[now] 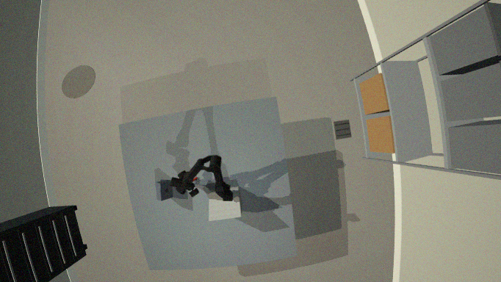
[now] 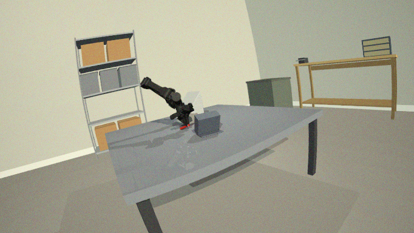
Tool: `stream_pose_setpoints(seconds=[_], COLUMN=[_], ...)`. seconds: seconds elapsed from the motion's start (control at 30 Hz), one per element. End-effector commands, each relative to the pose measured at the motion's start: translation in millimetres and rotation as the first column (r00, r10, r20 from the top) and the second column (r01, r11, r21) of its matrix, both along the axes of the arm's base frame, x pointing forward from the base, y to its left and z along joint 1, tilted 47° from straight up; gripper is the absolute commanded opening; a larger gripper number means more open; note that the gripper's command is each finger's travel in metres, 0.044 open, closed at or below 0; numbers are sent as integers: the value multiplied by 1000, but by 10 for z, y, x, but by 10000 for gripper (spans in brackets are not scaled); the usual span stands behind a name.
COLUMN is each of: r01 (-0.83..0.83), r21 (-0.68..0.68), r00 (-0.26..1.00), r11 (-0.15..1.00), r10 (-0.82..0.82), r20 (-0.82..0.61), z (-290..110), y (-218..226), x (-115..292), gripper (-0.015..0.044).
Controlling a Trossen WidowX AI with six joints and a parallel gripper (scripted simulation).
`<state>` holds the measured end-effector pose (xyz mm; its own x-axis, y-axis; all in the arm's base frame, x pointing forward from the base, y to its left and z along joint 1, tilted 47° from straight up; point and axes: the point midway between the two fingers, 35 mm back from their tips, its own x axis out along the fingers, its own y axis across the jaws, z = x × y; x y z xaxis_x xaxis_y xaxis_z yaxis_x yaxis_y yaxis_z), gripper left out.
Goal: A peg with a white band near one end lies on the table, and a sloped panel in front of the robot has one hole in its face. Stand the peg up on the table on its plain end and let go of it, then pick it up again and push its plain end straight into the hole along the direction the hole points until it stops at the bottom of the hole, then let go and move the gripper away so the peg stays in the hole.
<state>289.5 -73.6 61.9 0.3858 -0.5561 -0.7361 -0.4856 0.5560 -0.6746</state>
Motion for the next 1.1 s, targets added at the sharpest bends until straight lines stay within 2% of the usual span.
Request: stream_pose_setpoints(seconds=[0.0,1.07], r01=[-26,-224], r21=[19,131], r00=[999,961], r11=[999,966], r10=[26,198], r20=[25,191], z=[26,160], y=[-5,6], x=[-30,-200], gripper=[49,49])
